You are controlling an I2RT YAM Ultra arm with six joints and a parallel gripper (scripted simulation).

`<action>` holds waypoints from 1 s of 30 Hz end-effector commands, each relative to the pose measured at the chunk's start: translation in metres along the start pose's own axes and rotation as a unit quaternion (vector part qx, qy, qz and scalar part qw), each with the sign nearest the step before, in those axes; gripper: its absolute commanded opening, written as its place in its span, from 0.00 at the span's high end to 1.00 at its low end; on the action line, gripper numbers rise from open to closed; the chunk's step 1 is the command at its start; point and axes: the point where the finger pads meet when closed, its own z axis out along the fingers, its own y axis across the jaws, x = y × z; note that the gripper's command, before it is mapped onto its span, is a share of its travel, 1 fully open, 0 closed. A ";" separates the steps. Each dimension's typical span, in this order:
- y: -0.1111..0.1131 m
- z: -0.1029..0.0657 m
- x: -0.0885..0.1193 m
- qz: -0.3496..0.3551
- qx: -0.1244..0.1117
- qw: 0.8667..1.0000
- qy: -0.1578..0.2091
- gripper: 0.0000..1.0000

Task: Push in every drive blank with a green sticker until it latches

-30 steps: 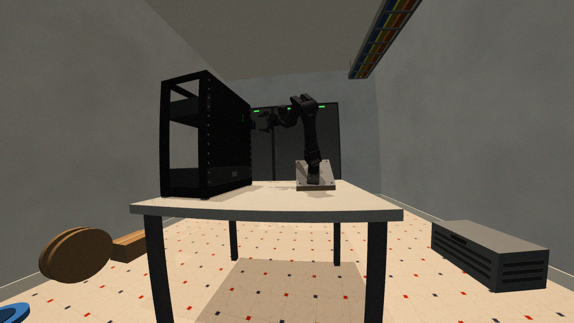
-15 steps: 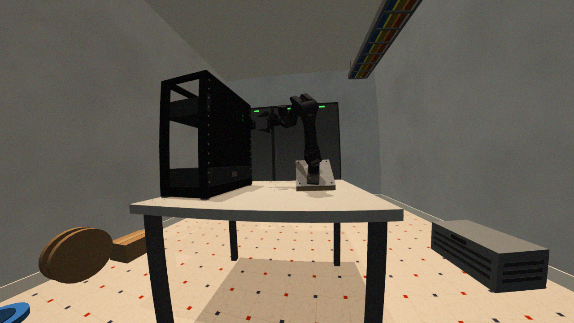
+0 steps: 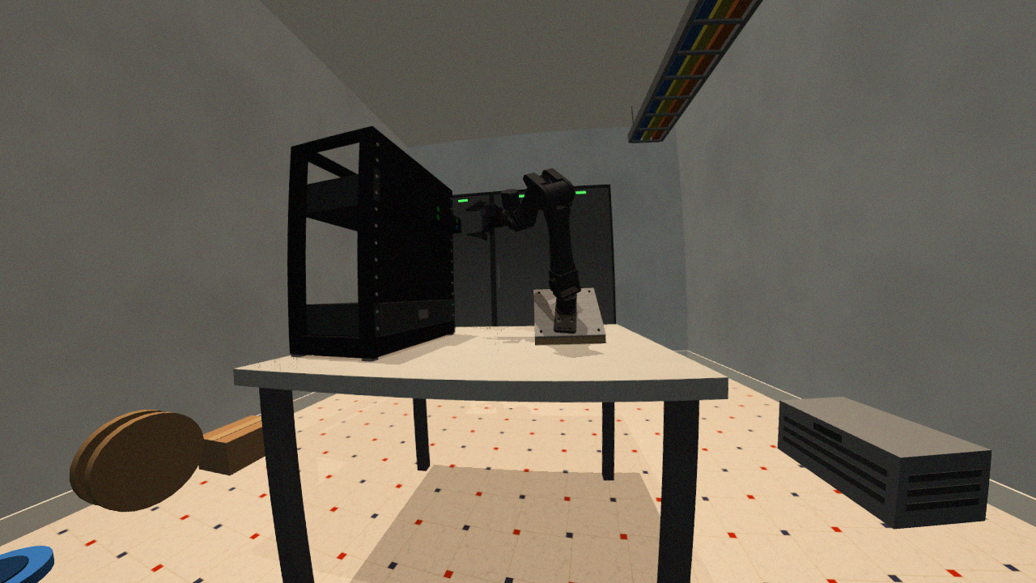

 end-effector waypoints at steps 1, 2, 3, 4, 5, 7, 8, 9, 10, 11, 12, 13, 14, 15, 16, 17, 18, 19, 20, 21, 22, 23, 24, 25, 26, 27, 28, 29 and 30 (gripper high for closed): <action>-0.018 -0.002 0.002 -0.009 0.015 1.000 0.002 0.00; -0.018 -0.002 0.002 -0.009 0.015 1.000 0.002 0.00; -0.018 -0.002 0.002 -0.009 0.015 1.000 0.002 0.00; -0.018 -0.002 0.002 -0.009 0.015 1.000 0.002 1.00; -0.018 -0.002 0.002 -0.009 0.015 1.000 0.002 1.00; -0.018 -0.002 0.002 -0.009 0.015 1.000 0.002 1.00; -0.018 -0.002 0.002 -0.009 0.015 1.000 0.002 1.00; -0.018 -0.002 0.002 -0.009 0.015 1.000 0.002 1.00; -0.018 -0.002 0.002 -0.009 0.015 1.000 0.002 1.00; -0.018 -0.002 0.002 -0.009 0.015 1.000 0.002 1.00; -0.018 -0.002 0.002 -0.009 0.015 1.000 0.002 1.00; -0.018 -0.002 0.002 -0.009 0.015 1.000 0.002 1.00; -0.018 -0.002 0.002 -0.009 0.015 1.000 0.002 1.00; -0.018 -0.002 0.002 -0.009 0.015 1.000 0.002 1.00; -0.018 -0.002 0.002 -0.009 0.015 1.000 0.002 1.00; -0.018 -0.002 0.002 -0.009 0.015 1.000 0.002 1.00; -0.018 -0.002 0.002 -0.009 0.015 1.000 0.002 1.00; -0.018 -0.002 0.002 -0.009 0.015 1.000 0.002 1.00; -0.018 -0.002 0.002 -0.009 0.015 1.000 0.002 1.00; -0.018 -0.002 0.002 -0.009 0.015 1.000 0.002 1.00; -0.018 -0.002 0.002 -0.009 0.015 1.000 0.002 1.00; -0.018 -0.002 0.002 -0.009 0.015 1.000 0.002 1.00; -0.018 -0.002 0.002 -0.009 0.015 1.000 0.002 1.00; -0.018 -0.002 0.002 -0.009 0.015 1.000 0.002 1.00; -0.018 -0.002 0.002 -0.009 0.015 1.000 0.002 1.00; -0.018 -0.002 0.002 -0.009 0.015 1.000 0.002 1.00; -0.018 -0.002 0.002 -0.009 0.015 1.000 0.002 1.00; -0.018 -0.002 0.002 -0.009 0.015 1.000 0.002 1.00; -0.018 -0.002 0.002 -0.009 0.015 1.000 0.002 1.00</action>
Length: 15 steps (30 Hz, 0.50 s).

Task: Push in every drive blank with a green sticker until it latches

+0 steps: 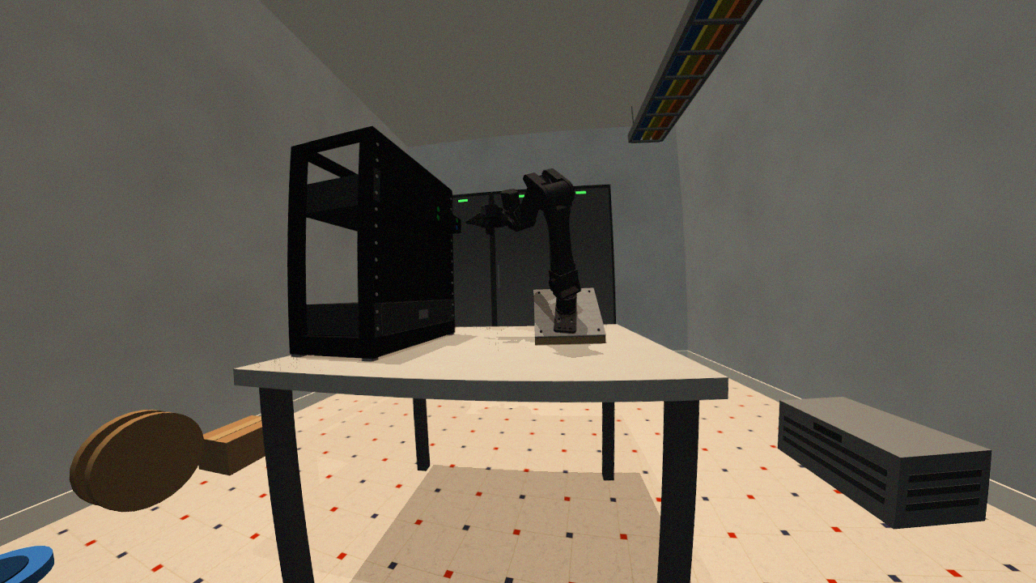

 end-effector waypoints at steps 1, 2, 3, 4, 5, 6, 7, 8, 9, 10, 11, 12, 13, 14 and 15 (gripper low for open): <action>-0.018 -0.002 0.002 -0.009 0.015 1.000 0.002 1.00; -0.018 -0.002 0.002 -0.009 0.015 1.000 0.002 1.00; -0.018 -0.002 0.002 -0.009 0.015 1.000 0.002 1.00; -0.018 -0.002 0.002 -0.009 0.015 1.000 0.002 1.00; -0.018 -0.002 0.002 -0.009 0.015 1.000 0.002 1.00; -0.018 -0.002 0.002 -0.009 0.015 1.000 0.002 1.00; -0.018 -0.002 0.002 -0.009 0.015 1.000 0.002 1.00; -0.018 -0.003 0.002 -0.009 0.015 1.000 0.001 1.00; -0.020 -0.003 0.000 -0.011 0.017 1.000 0.001 1.00; -0.023 -0.005 -0.006 -0.016 0.020 1.000 -0.001 1.00; -0.023 -0.005 -0.007 -0.013 0.019 1.000 0.001 1.00; -0.020 -0.006 -0.007 -0.011 0.018 1.000 0.003 1.00; -0.004 -0.007 -0.007 0.003 0.007 1.000 0.006 1.00; -0.001 -0.005 -0.013 0.003 0.003 1.000 0.002 1.00; 0.000 -0.005 -0.017 0.003 0.003 1.000 0.002 1.00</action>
